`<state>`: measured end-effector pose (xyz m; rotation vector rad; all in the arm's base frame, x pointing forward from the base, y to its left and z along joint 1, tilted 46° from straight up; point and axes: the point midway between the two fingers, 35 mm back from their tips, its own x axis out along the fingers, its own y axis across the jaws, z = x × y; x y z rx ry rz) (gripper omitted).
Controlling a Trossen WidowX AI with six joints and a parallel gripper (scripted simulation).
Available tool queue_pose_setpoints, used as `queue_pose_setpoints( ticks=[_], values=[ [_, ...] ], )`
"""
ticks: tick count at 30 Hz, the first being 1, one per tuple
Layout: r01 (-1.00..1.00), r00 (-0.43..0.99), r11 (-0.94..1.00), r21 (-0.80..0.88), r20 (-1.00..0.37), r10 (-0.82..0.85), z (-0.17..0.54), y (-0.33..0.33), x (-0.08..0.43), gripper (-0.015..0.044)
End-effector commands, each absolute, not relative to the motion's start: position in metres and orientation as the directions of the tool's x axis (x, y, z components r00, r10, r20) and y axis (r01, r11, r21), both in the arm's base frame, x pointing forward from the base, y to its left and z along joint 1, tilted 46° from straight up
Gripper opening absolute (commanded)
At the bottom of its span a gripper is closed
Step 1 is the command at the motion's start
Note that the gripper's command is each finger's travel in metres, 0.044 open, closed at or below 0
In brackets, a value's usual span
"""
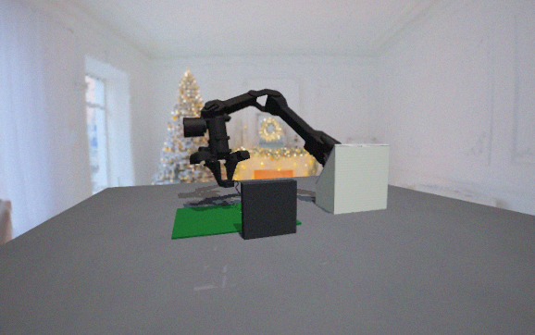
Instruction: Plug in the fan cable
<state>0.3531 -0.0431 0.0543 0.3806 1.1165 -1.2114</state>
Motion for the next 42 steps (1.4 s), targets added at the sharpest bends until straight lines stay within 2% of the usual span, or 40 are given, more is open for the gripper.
queue_pose_setpoints(
  ticks=[1, 12, 22, 32, 42],
  values=[
    [0.814, -0.052, 0.456, -0.359, -0.828, -0.558, 0.056, -0.041, 0.355, 0.0],
    [0.54, -0.041, 0.667, -0.513, -0.808, -0.588, 0.051, -0.037, 0.358, 0.0],
    [0.222, -0.029, 0.765, -0.605, -0.788, -0.615, 0.047, -0.033, 0.361, 0.0],
    [-0.122, -0.015, 0.763, -0.635, -0.767, -0.641, 0.044, -0.029, 0.363, 0.0],
    [-0.451, 0.0, 0.666, -0.594, -0.746, -0.666, 0.04, -0.024, 0.366, 0.0]
  ],
)
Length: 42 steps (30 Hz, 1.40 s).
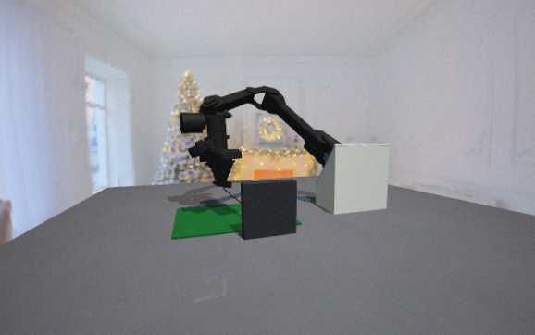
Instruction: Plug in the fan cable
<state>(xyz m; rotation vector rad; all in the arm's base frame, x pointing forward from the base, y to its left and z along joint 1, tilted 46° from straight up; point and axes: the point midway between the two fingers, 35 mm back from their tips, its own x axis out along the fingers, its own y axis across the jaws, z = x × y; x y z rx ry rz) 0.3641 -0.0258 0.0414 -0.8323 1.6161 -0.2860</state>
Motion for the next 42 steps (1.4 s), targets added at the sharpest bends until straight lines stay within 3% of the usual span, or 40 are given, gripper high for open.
queue_pose_setpoints(
  ticks=[1, 21, 42],
  values=[
    [-0.481, 0.002, 0.651, -0.586, -0.744, -0.668, 0.039, -0.024, 0.366, 0.0],
    [-0.919, 0.035, 0.252, -0.302, -0.7, -0.713, 0.032, -0.015, 0.37, 0.0],
    [-0.93, -0.032, 0.317, -0.187, -0.817, -0.576, 0.017, -0.026, 0.361, 0.0]
  ],
)
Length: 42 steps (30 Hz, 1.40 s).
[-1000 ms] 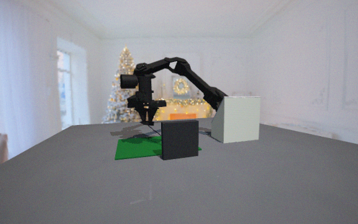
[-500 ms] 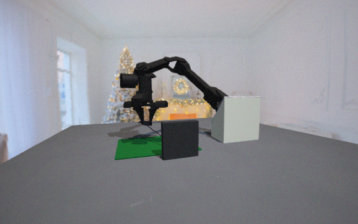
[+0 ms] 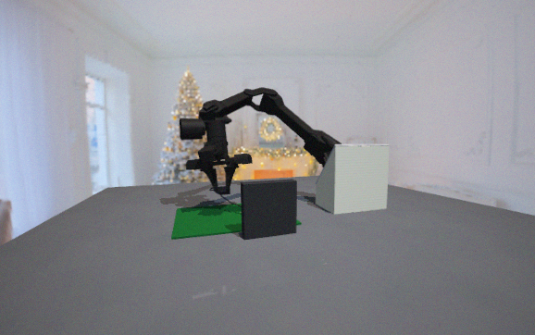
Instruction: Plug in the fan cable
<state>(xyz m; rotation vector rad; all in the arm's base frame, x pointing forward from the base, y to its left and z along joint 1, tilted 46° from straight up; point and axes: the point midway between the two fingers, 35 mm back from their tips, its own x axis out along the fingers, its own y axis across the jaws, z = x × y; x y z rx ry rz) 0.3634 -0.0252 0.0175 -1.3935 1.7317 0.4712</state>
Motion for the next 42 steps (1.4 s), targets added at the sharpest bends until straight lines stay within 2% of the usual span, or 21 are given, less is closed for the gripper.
queue_pose_setpoints(
  ticks=[1, 21, 42],
  values=[
    [-0.93, -0.036, 0.321, -0.179, -0.825, -0.564, 0.016, -0.026, 0.361, 0.0],
    [-0.933, -0.068, 0.355, -0.054, -0.945, -0.321, 0.0, -0.035, 0.352, 0.0],
    [-0.943, -0.019, 0.332, 0.002, -0.999, -0.05, -0.005, -0.039, 0.35, 0.0]
  ],
)
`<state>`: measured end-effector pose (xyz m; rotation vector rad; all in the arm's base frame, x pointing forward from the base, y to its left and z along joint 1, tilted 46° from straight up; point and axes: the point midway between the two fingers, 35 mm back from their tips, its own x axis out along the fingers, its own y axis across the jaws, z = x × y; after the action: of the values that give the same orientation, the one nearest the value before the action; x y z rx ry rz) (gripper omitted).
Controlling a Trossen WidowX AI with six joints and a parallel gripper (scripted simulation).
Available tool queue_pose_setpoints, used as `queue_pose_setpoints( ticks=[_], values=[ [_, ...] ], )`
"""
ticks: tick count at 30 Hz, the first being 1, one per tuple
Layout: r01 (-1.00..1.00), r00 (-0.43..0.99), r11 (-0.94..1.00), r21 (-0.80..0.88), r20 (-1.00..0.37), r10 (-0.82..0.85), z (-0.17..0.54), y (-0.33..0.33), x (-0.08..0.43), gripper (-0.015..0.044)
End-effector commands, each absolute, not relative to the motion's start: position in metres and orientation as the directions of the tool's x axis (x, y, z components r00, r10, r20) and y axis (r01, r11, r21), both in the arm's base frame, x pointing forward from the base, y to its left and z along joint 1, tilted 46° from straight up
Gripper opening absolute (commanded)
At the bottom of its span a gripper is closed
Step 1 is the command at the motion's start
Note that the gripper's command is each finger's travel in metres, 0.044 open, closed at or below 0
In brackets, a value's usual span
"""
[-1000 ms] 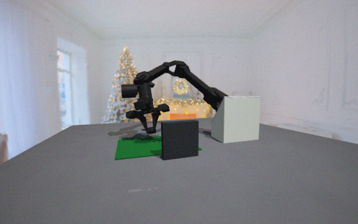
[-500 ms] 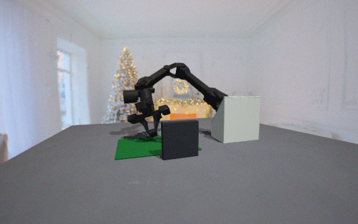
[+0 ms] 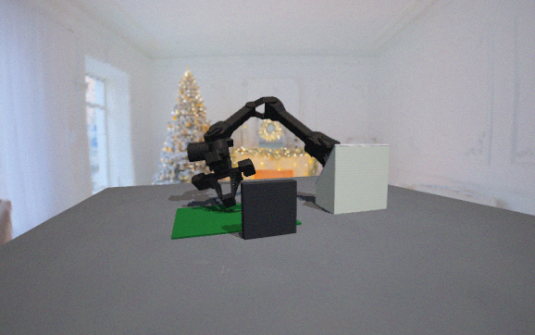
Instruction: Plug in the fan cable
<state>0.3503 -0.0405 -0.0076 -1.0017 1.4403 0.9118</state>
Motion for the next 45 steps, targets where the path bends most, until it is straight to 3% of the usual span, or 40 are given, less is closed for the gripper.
queue_pose_setpoints(
  ticks=[1, 45],
  values=[
    [-0.944, -0.015, 0.33, 0.002, -0.999, -0.037, -0.005, -0.04, 0.35, 0.0],
    [-0.95, 0.283, 0.247, -0.19, -0.857, 0.431, 0.021, -0.053, 0.356, 0.0]
  ],
)
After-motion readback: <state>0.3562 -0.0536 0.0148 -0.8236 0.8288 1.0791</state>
